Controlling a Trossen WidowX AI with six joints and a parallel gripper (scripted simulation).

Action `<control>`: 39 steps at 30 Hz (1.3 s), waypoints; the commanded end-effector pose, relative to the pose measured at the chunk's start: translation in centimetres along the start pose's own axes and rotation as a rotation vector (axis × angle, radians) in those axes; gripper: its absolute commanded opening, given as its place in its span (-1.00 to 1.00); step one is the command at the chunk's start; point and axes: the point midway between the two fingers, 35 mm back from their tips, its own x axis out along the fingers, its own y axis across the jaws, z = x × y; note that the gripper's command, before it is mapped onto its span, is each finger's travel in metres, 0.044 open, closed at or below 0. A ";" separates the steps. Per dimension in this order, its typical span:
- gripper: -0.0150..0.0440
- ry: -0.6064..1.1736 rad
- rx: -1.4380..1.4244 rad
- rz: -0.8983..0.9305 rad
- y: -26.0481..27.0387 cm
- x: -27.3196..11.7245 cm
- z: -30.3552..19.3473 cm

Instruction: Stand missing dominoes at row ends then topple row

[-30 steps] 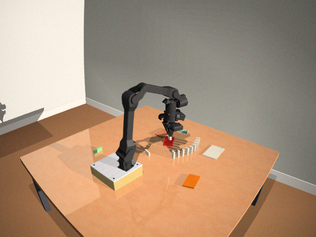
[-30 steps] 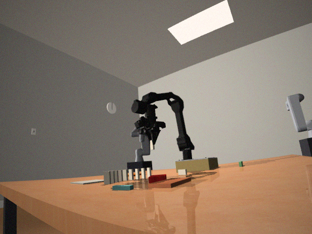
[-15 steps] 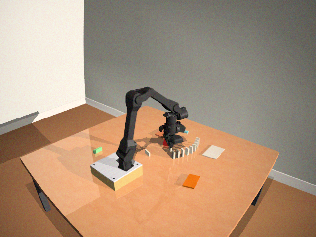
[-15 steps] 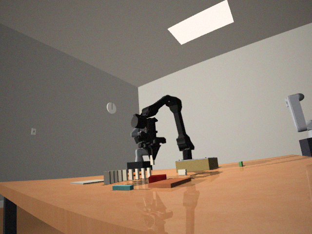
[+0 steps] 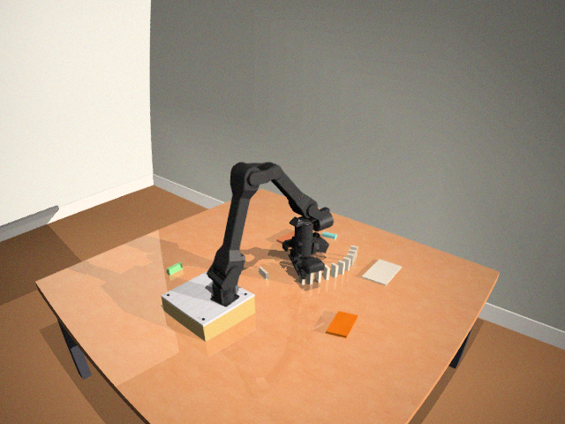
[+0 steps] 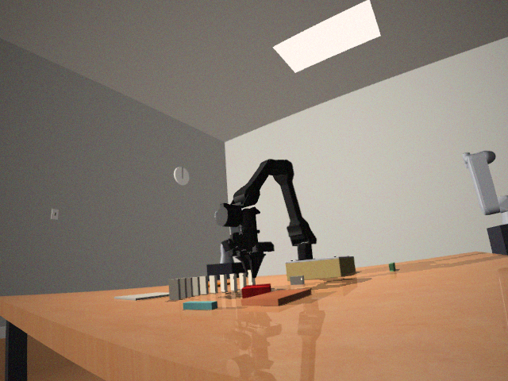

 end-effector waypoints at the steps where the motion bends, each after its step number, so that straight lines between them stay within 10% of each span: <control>1: -0.13 0.003 -0.003 -0.001 0.0 0.3 -0.1; 5: -0.13 0.003 -0.003 -0.001 0.0 0.3 -0.1; 18: 1.00 0.003 -0.003 -0.001 0.0 0.3 -0.1; 30: 1.00 0.003 0.000 0.000 0.0 -12.3 0.1; 39: 1.00 0.003 -0.092 0.000 0.8 -12.6 -0.4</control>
